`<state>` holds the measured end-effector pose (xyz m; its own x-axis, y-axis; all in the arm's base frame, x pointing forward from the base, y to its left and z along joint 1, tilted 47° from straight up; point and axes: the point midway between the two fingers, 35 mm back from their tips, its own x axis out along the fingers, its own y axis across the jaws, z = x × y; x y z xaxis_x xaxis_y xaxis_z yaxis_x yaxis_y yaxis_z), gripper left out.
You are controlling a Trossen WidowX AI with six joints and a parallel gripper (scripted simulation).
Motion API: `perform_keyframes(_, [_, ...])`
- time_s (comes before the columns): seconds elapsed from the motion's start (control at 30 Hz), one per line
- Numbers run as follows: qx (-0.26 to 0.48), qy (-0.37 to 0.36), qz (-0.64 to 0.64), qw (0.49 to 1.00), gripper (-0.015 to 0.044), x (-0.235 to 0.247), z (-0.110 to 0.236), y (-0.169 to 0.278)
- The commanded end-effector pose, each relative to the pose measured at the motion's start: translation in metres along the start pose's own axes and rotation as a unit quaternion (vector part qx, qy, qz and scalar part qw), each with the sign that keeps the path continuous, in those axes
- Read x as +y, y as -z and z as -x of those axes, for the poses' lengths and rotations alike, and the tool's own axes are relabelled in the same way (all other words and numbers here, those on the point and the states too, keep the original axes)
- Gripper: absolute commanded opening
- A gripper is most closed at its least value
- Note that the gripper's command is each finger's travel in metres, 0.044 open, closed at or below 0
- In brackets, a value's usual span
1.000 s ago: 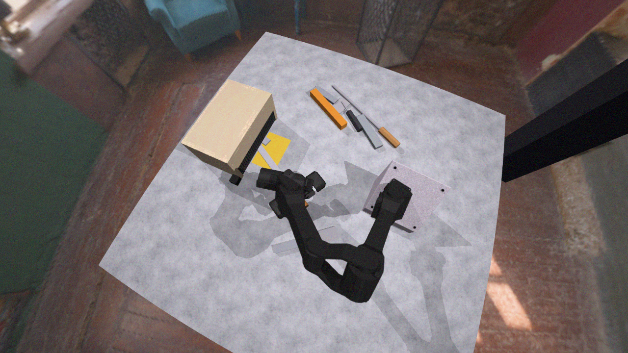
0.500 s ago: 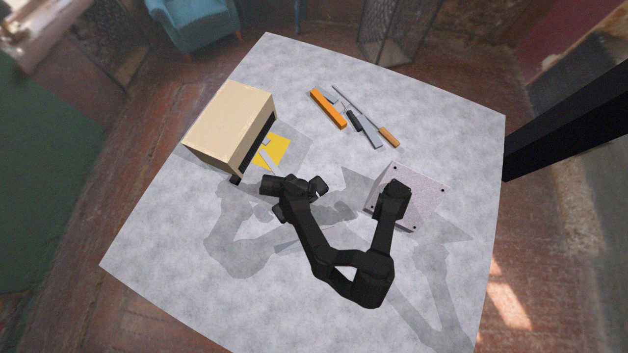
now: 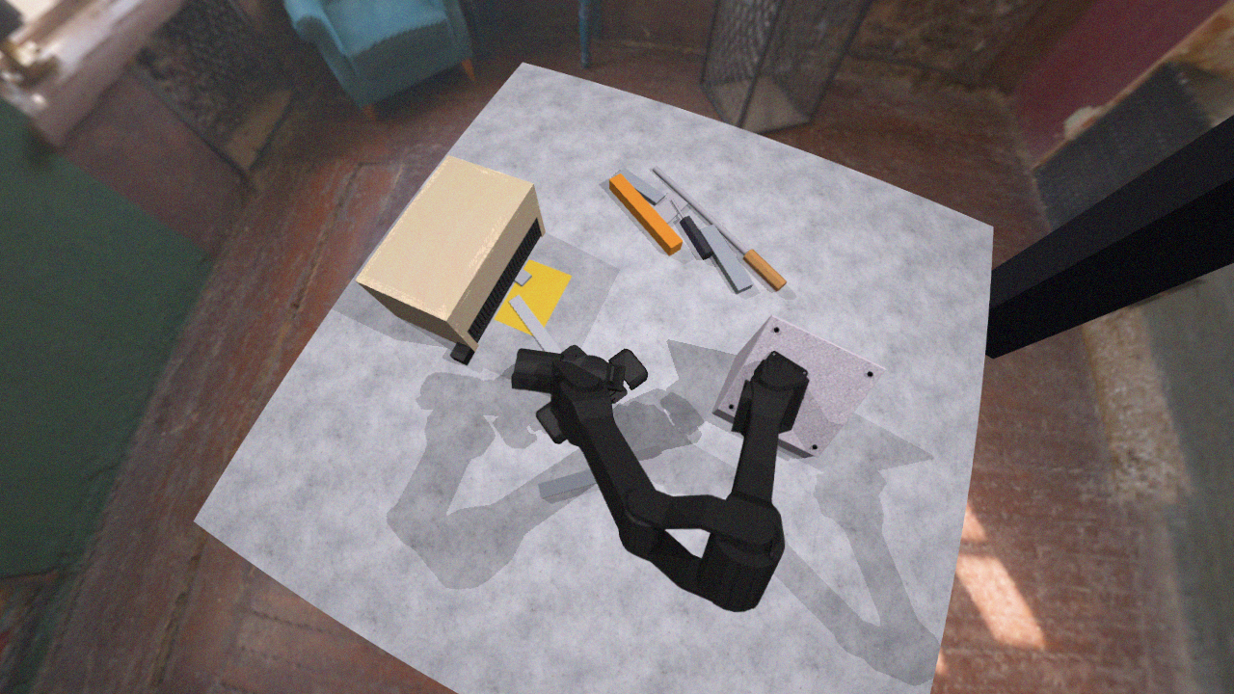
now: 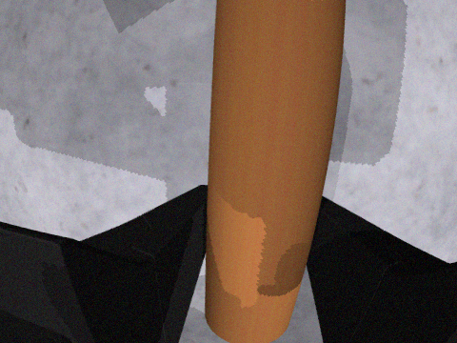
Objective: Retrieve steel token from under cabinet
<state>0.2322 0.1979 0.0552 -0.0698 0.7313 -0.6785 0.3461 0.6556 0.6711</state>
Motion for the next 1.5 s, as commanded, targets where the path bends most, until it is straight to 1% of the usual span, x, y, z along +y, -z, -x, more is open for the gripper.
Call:
perform_keyframes(0.0, [0.001,0.000,-0.001,1.000,0.0000,0.000,0.001,0.005])
perform_keyframes(1.3, [0.003,0.001,-0.002,1.000,0.0000,0.000,0.003,0.041])
perform_keyframes(1.47, [0.003,0.001,-0.017,1.000,0.0000,0.000,0.003,0.041])
